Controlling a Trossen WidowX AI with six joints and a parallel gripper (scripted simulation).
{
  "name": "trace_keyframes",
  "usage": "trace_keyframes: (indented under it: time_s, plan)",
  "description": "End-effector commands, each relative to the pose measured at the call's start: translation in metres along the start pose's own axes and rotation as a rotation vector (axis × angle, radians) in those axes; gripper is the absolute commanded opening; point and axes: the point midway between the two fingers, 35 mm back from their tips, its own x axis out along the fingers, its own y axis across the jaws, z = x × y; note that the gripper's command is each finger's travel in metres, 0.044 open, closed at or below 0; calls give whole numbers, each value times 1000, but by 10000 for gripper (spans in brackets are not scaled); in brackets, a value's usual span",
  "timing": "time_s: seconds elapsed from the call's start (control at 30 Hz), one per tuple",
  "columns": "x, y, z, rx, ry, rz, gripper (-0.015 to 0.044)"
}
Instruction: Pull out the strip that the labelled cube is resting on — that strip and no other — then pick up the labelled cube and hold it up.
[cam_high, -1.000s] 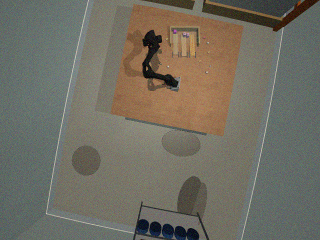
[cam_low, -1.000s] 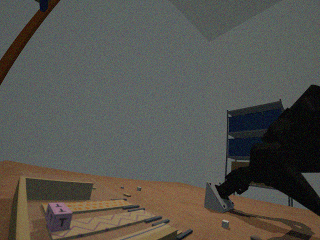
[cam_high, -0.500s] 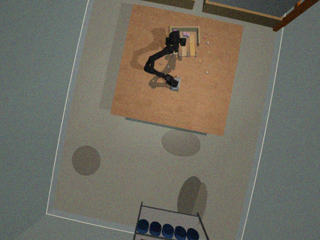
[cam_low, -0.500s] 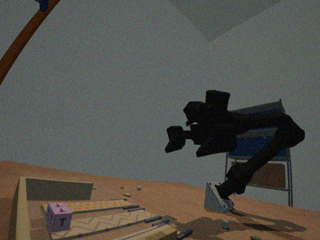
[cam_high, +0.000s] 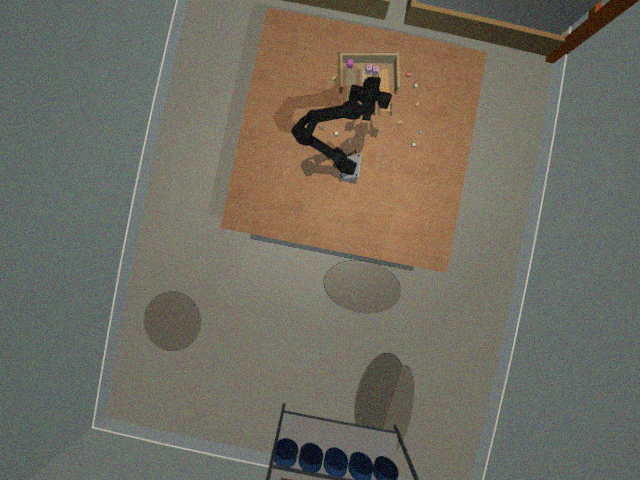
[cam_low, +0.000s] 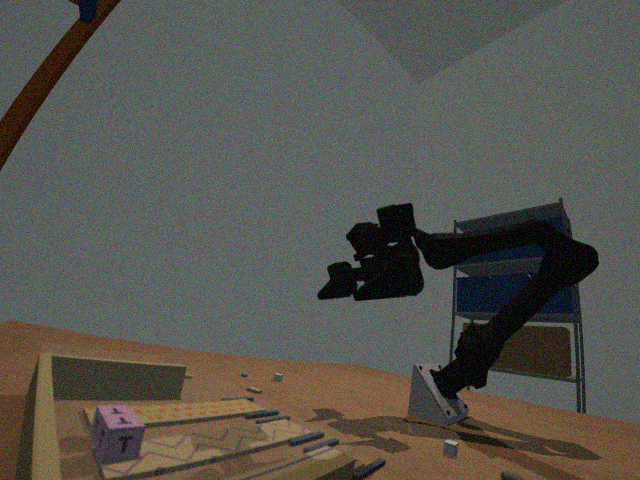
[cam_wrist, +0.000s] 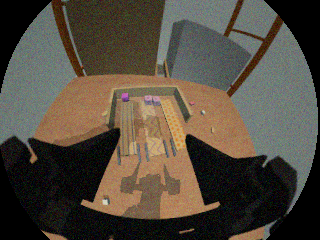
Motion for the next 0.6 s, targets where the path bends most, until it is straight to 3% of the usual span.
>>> trace_keyframes:
  time_s: [0.0, 0.47, 0.57]
  plan:
    - [0, -2, -1, 0, 7, -1, 374]
    - [84, -23, -27, -164, 618, 17, 6]
    - [97, -22, -40, -203, 769, 59, 0]
